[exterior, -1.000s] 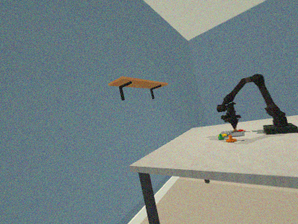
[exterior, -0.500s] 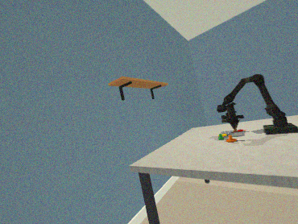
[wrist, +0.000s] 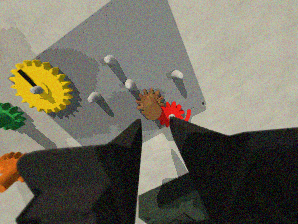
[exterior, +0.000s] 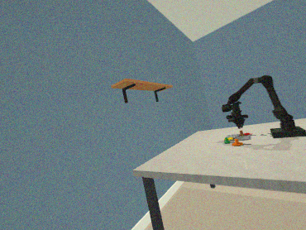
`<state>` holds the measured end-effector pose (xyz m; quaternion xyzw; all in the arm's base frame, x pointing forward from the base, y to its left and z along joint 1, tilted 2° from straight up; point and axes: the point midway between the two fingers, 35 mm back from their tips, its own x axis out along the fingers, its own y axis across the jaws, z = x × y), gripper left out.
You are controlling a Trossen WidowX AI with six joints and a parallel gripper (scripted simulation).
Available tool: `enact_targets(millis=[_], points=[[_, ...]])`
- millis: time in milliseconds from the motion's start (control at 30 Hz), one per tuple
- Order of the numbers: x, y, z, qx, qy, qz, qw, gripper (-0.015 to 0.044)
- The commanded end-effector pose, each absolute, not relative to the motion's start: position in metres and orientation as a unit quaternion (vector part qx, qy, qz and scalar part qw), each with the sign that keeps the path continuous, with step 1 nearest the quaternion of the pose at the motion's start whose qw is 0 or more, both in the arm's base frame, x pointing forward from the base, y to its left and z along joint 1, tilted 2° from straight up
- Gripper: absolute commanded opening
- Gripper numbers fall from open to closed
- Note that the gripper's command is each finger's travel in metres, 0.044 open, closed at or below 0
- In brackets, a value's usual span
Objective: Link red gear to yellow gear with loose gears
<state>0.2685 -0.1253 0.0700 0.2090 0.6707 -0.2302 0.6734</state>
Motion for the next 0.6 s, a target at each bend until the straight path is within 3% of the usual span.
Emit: enact_targets(millis=[0, 33, 133, 400, 567], points=[[0.27, -0.126, 0.088, 0.193, 0.671, -0.216, 0.683, 0.014], [0.27, -0.126, 0.088, 0.193, 0.671, -0.216, 0.683, 0.014], [0.29, -0.111, 0.081, 0.217, 0.662, -0.237, 0.677, 0.0219], [0.367, -0.003, 0.081, 0.299, 0.629, -0.307, 0.649, 0.0429], [0.38, 0.05, 0.077, 0.332, 0.614, -0.34, 0.63, 0.044]])
